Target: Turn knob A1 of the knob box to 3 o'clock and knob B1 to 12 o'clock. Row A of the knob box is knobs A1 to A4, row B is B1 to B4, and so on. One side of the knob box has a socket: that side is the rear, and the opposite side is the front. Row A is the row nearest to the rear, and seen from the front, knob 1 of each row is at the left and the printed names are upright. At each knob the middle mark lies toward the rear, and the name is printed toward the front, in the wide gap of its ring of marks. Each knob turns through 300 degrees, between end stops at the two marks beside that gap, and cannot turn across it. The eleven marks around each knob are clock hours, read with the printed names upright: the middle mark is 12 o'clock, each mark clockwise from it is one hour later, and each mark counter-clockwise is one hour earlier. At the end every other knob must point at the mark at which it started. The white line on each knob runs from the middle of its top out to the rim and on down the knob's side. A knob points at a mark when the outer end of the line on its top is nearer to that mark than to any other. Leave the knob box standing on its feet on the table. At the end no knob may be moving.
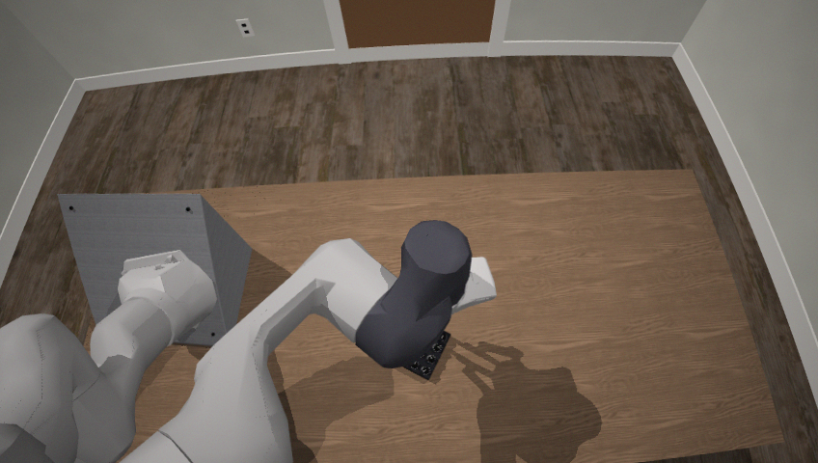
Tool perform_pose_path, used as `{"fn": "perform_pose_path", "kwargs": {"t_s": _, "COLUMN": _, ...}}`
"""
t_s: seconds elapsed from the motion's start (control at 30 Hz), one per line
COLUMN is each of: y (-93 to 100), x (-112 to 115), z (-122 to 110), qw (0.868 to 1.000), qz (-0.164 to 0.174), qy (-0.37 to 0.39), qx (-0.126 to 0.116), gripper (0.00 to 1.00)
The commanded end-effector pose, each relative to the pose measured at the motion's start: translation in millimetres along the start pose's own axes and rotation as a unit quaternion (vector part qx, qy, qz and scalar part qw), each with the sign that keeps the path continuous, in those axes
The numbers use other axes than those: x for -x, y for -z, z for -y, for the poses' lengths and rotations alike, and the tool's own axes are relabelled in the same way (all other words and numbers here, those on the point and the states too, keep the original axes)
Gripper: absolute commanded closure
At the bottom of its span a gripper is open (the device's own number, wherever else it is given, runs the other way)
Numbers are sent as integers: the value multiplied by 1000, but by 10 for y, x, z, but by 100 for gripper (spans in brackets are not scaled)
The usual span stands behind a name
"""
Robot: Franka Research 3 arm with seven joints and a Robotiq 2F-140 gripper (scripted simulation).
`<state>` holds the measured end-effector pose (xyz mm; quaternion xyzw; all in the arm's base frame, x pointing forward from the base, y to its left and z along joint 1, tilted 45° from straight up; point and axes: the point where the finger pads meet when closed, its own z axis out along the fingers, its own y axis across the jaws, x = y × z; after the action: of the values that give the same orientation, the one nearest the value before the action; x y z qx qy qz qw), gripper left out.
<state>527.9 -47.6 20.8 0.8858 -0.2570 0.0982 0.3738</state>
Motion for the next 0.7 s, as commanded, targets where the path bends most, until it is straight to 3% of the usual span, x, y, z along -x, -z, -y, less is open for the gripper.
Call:
{"fn": "perform_pose_path", "kwargs": {"t_s": 0.0, "y": 17, "x": -7, "z": 6, "qw": 997, "qz": -3, "qy": -78, "qx": -2, "gripper": 88}}
{"fn": "perform_pose_path", "kwargs": {"t_s": 0.67, "y": 44, "x": -6, "z": 5, "qw": 978, "qz": -2, "qy": -210, "qx": -2, "gripper": 88}}
